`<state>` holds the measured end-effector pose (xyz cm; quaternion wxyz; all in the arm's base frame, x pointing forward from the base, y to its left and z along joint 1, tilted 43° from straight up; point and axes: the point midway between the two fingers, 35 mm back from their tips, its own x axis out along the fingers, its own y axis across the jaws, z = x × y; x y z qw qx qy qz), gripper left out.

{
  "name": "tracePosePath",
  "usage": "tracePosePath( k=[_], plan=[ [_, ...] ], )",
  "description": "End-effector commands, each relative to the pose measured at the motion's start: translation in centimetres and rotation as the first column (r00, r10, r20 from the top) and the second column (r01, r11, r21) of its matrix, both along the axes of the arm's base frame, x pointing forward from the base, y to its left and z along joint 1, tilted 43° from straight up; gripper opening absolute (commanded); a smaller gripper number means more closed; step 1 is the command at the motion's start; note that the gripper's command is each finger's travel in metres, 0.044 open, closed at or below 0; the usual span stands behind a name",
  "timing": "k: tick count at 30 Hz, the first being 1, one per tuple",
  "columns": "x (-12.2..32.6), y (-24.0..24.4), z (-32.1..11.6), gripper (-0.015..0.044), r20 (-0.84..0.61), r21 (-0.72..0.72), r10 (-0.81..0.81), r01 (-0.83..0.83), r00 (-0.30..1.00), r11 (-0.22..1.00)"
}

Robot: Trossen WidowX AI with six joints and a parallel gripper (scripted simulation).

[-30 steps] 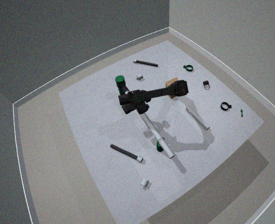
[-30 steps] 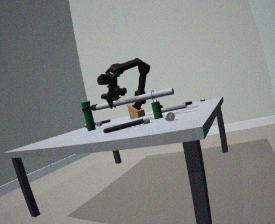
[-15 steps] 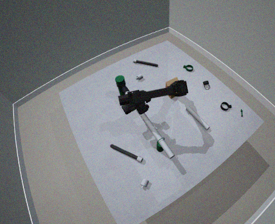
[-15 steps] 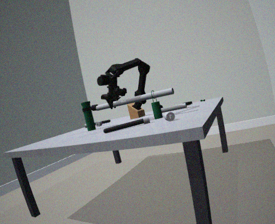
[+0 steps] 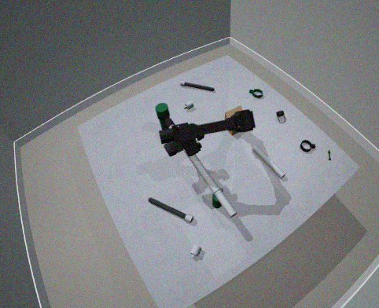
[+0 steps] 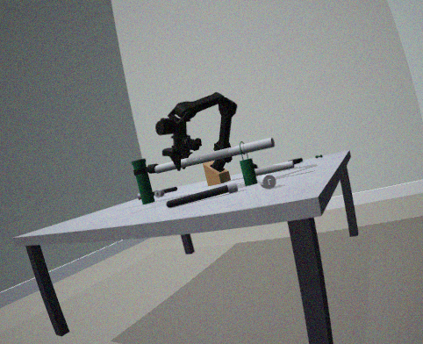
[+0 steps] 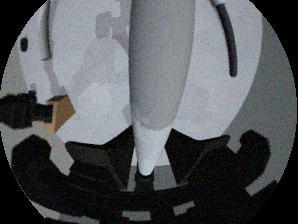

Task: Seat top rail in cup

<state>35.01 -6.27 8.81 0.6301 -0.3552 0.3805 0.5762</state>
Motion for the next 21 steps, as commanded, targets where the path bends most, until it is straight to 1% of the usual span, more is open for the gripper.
tracePosePath(
  k=[1, 21],
  plan=[
    [-0.16, -1.36, 0.06, 0.0, 0.004, -0.021, -0.01, 0.011, 1.0, 1.0],
    [-0.26, -2.06, 0.29, 0.0, 0.004, -0.022, -0.01, 0.01, 1.0, 1.0]
  ],
)
